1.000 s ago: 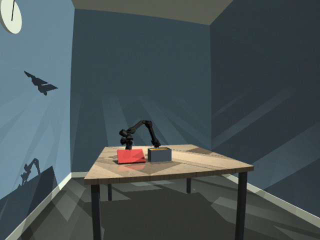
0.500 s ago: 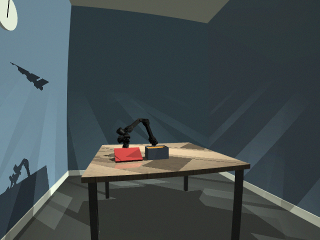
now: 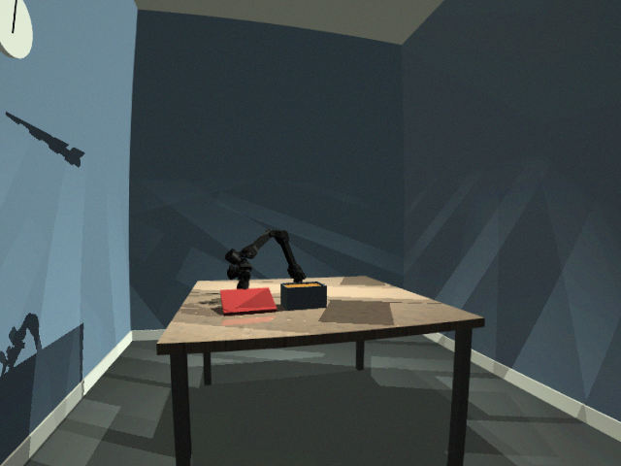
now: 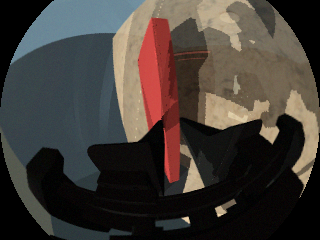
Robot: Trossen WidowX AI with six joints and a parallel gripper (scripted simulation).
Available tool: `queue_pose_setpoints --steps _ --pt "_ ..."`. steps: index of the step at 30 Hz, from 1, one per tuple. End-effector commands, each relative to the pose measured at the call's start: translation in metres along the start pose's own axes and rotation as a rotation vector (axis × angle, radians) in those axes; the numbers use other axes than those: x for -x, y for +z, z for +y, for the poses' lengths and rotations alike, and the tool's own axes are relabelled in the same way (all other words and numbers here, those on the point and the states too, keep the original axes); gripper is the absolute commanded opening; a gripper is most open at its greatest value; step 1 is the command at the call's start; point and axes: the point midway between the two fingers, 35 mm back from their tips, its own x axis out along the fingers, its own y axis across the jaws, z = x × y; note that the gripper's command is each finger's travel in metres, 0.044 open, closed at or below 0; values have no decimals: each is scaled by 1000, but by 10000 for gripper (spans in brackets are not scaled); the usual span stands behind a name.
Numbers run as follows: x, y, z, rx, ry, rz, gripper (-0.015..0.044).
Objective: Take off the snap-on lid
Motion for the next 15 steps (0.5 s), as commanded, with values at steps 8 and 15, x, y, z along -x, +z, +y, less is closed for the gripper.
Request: queue_pose_setpoints --steps 8,15 --pt "-14 -6 -19 -23 -25 19 0" --pt "-6 -1 -8 -12 -12 10 53"
